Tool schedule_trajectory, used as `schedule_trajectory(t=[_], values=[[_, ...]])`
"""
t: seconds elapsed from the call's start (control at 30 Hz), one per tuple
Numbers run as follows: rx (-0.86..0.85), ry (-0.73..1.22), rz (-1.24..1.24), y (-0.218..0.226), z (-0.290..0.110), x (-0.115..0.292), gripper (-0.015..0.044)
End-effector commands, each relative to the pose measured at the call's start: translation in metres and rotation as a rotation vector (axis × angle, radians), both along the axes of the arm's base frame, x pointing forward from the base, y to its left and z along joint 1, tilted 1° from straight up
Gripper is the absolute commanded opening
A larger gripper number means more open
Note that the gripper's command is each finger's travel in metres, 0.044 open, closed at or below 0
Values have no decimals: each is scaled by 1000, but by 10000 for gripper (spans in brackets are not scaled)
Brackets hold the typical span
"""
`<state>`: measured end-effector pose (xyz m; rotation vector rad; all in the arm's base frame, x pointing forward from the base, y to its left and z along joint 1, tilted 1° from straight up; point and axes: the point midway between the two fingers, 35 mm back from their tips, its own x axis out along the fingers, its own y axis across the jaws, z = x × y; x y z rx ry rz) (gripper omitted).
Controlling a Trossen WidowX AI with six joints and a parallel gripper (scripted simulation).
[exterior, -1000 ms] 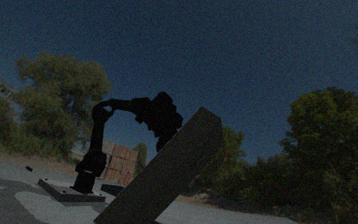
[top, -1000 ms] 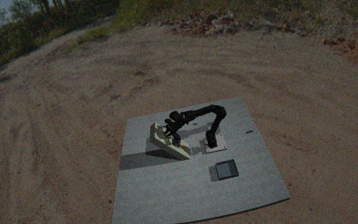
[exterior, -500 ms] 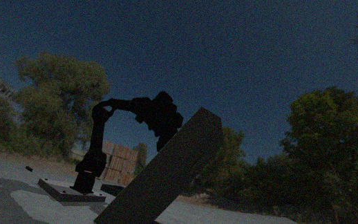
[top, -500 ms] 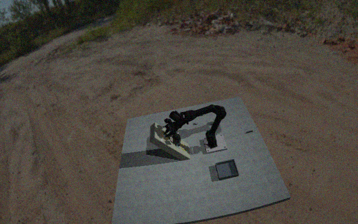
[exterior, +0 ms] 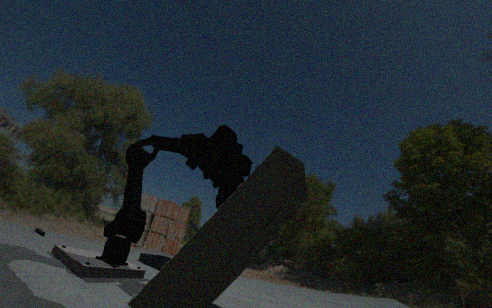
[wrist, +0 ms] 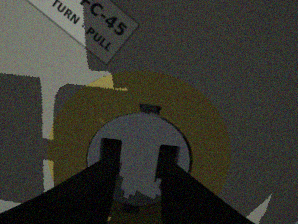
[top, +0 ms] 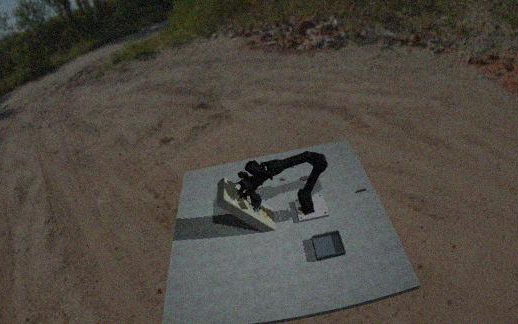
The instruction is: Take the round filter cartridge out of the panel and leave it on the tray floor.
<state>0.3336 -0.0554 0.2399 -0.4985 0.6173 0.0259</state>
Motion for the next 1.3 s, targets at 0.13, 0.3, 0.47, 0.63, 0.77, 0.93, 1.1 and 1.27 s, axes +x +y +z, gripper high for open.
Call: schedule_trajectory(t=[0.13,0.3,0.47,0.63,0.77,0.93,1.1,1.27], values=[[-1,6,1,0,-2,-1,92],[-1,6,1,0,-4,2,92],[-1,6,1,0,-4,2,92],[-1,6,1,0,-4,2,92],[-1,6,1,0,-4,2,92],[-1,6,1,0,-4,2,92],[-1,6,1,0,-4,2,92],[-1,6,1,0,-3,2,92]])
